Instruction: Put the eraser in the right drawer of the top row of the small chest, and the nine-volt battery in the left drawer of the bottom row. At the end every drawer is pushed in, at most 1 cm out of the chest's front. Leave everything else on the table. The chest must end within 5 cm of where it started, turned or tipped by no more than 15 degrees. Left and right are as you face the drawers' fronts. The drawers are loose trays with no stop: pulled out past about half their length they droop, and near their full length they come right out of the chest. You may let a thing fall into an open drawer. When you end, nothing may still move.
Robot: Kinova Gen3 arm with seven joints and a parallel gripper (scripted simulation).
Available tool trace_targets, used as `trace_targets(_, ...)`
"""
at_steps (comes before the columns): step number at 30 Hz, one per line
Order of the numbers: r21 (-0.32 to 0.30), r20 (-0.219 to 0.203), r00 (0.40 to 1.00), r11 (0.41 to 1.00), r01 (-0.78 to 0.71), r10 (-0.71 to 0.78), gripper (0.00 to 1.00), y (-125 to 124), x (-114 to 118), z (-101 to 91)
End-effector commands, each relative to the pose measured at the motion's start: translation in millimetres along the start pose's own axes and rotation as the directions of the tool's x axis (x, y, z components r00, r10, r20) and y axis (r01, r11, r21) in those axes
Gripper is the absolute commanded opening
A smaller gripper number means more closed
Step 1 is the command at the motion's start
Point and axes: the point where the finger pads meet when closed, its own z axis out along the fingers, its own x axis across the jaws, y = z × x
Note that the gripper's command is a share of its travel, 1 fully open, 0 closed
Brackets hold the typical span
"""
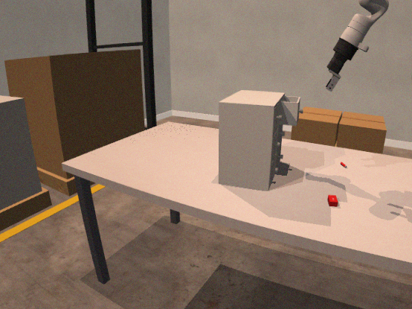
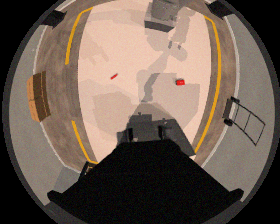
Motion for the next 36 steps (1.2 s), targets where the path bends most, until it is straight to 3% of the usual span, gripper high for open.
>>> trace_targets(1,0.029,0.004,1.0,1.0,-0.011,0.011,1.0,2.9,-3.7,-2.3)
trace_targets(36,0.339,0.007,1.0,0.941,-0.014,0.012,1.0,10.3,-5.0,-17.8)
